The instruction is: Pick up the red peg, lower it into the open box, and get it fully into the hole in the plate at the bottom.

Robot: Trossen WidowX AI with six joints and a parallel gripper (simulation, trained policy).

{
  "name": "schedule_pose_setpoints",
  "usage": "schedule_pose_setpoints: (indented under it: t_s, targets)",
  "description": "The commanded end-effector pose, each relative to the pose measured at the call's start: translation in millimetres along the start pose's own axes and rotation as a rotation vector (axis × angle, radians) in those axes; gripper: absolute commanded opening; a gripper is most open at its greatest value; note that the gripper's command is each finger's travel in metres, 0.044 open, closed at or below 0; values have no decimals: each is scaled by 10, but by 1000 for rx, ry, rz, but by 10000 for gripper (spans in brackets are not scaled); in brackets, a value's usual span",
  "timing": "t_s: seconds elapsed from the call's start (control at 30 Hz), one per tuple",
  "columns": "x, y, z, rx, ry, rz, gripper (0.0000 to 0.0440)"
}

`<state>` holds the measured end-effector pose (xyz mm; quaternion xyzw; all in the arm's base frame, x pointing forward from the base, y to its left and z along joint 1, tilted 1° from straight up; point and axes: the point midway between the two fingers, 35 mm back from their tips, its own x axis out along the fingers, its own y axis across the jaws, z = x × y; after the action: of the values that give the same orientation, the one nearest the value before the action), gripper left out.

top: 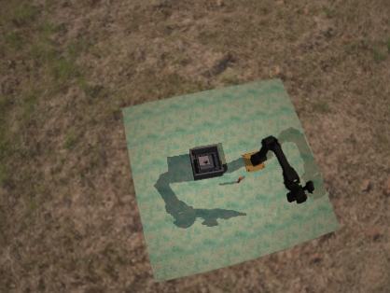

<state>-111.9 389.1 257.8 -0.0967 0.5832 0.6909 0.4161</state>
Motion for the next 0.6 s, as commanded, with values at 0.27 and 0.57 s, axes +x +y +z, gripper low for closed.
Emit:
schedule_pose_setpoints:
  t_s: [0.27,0.57]
  targets:
    - [-376,-545,97,187,-109,-166,440]
    - [-745,-1089,2,453,-178,-316,440]
